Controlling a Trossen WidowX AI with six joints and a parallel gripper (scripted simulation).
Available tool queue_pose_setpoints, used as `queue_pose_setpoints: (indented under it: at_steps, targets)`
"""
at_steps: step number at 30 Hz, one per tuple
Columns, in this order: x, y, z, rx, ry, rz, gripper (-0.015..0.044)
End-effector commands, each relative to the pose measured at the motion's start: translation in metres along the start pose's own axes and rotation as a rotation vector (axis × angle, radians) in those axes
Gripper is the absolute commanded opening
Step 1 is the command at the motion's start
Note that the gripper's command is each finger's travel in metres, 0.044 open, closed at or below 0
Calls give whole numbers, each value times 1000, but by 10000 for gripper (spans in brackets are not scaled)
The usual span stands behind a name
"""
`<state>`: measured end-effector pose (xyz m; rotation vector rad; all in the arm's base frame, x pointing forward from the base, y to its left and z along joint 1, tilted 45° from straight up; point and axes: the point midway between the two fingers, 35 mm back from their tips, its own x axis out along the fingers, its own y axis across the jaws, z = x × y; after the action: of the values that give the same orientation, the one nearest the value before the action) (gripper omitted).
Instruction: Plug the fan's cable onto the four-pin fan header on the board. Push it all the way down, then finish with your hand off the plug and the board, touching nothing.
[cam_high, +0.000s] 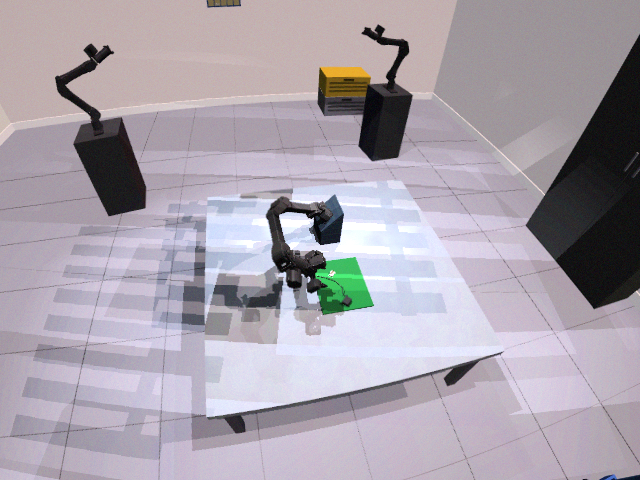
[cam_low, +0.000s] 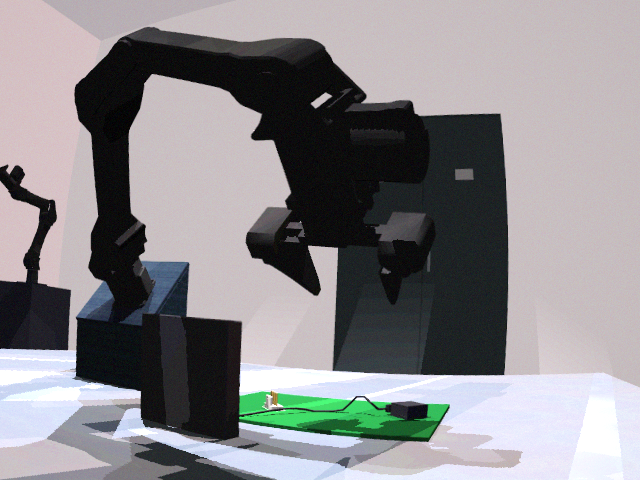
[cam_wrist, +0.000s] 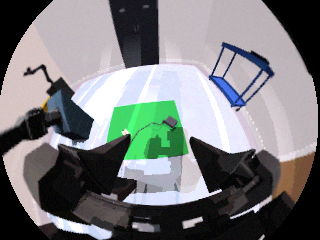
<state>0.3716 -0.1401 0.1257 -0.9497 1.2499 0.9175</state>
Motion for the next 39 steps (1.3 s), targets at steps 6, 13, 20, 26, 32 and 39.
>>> queue_pose_setpoints:
  at_steps: [6, 13, 20, 26, 32, 39]
  targets:
    - [22, 0, -7, 30, 321, 26, 440]
    - [26, -5, -7, 39, 617, -32, 440]
    - [22, -9, -4, 36, 706, -73, 440]
    - [22, -9, -4, 36, 706, -73, 440]
    - [22, -9, -4, 36, 706, -73, 440]
    - [22, -9, -4, 36, 706, -73, 440]
